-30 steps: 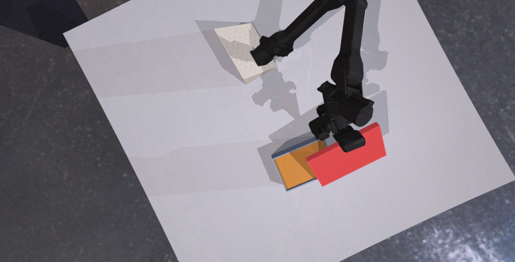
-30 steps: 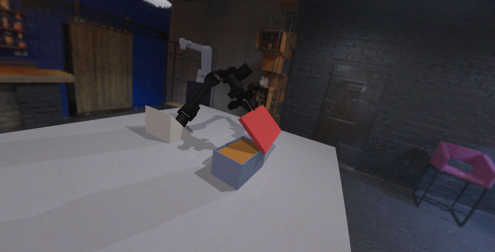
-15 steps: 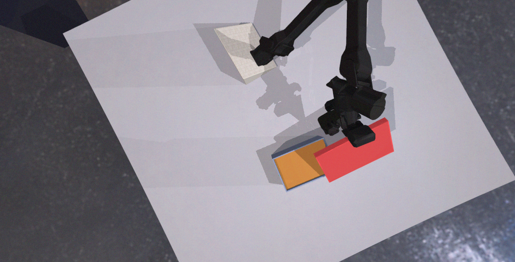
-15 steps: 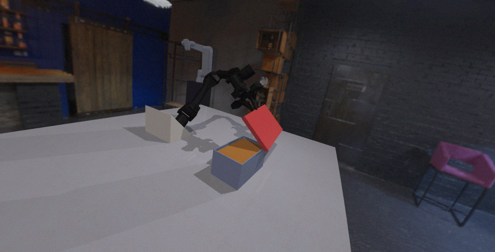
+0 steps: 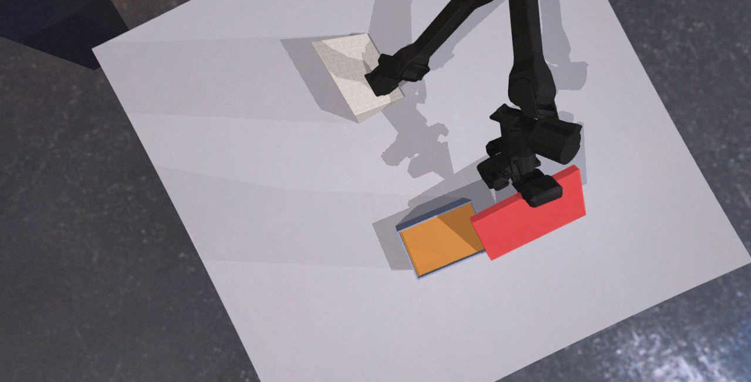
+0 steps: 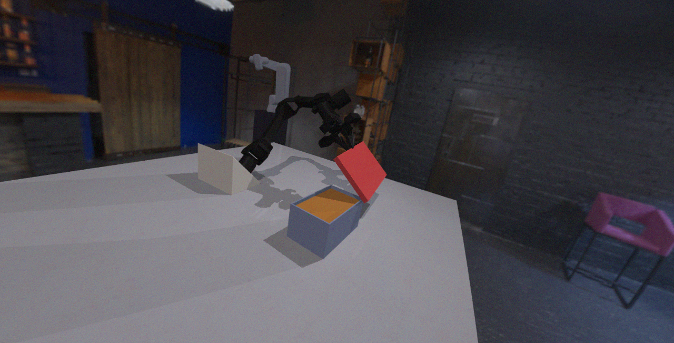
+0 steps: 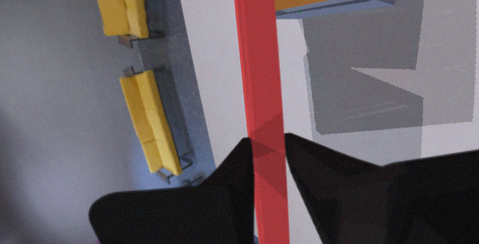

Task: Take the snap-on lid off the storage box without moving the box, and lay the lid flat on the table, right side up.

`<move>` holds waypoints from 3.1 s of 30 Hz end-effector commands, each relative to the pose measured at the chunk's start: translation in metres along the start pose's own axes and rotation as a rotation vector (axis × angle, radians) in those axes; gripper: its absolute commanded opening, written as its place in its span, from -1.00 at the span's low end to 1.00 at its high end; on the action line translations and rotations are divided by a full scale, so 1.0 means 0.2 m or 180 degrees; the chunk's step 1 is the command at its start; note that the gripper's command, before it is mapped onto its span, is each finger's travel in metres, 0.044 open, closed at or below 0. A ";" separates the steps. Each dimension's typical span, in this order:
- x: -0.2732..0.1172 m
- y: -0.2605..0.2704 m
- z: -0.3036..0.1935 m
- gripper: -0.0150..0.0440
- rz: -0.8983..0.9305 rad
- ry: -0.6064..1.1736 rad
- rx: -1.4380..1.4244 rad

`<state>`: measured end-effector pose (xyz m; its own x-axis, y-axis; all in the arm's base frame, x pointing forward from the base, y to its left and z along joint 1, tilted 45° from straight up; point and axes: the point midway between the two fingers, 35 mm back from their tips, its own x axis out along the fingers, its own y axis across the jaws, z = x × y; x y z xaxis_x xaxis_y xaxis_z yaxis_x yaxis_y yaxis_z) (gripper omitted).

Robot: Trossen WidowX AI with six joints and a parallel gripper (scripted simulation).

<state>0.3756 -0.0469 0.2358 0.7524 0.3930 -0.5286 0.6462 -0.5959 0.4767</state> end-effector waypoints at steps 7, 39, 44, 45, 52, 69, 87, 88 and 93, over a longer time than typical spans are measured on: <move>-0.03 0.02 -0.12 -0.49 0.0071 -0.0006 -0.0030; -0.05 0.00 -0.44 -0.49 0.0074 0.0000 -0.0027; -0.06 0.00 -0.49 -0.49 0.0074 0.0002 -0.0027; -0.06 0.00 -0.50 -0.49 0.0074 0.0002 -0.0027; -0.06 -0.01 -0.57 -0.49 0.0075 0.0004 -0.0026; -0.08 -0.02 -0.72 -0.49 0.0077 0.0008 -0.0025; -0.02 -0.09 -0.70 -0.49 0.0079 0.0010 -0.0024; -0.01 -0.09 -0.70 -0.49 0.0079 0.0011 -0.0024; 0.00 -0.11 -0.70 -0.49 0.0079 0.0011 -0.0024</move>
<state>0.3794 0.0645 0.3236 0.7584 0.3935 -0.5196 0.6414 -0.5924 0.4876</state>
